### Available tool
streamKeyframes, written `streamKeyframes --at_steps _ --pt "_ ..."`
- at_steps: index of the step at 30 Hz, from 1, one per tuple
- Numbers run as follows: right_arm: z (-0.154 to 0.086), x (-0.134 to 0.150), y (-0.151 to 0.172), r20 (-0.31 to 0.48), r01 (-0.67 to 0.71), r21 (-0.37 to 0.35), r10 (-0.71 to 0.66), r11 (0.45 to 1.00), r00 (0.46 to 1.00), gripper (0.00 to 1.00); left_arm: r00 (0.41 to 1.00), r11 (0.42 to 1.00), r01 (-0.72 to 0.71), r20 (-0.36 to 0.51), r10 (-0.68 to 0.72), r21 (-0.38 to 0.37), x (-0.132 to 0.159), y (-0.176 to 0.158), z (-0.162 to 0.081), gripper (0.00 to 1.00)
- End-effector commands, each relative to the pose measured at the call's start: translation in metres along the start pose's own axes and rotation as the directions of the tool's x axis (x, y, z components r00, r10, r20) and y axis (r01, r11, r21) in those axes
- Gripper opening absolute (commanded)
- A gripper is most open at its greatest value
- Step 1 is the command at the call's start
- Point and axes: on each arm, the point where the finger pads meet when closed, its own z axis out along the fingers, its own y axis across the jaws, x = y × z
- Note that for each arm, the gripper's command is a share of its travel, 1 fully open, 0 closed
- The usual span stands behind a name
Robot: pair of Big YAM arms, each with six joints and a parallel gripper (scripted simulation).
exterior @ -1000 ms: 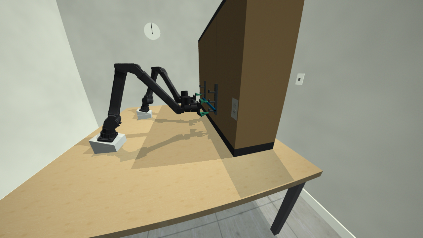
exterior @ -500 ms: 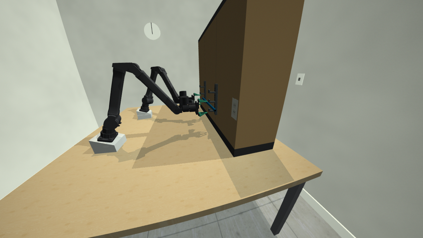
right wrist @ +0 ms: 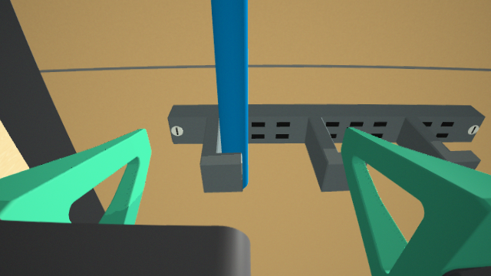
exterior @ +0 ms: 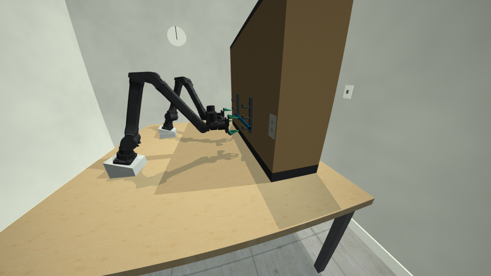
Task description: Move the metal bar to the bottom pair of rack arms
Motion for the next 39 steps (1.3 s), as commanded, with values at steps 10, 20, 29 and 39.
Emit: streamKeyframes --at_steps 10,20,29,39 --pt "-0.013 -0.01 -0.041 0.013 -0.025 0.081 0.024 0.996 1.0 1.0 1.0 0.999 0.026 0.0 -0.026 -0.044 -0.001 0.023 -0.015 1.0" --pt "-0.024 -0.013 -0.04 0.017 -0.023 0.081 0.022 0.996 1.0 1.0 1.0 0.999 0.027 0.0 -0.027 -0.043 -0.001 0.023 -0.026 1.0" --pt "-0.026 -0.014 -0.039 0.018 -0.021 0.08 0.02 0.997 1.0 1.0 1.0 0.999 0.027 0.0 -0.027 -0.043 -0.001 0.022 -0.028 1.0" --pt "-0.026 -0.015 -0.038 0.019 -0.018 0.079 0.017 0.997 1.0 1.0 1.0 0.999 0.027 0.0 -0.027 -0.042 -0.001 0.022 -0.028 1.0"
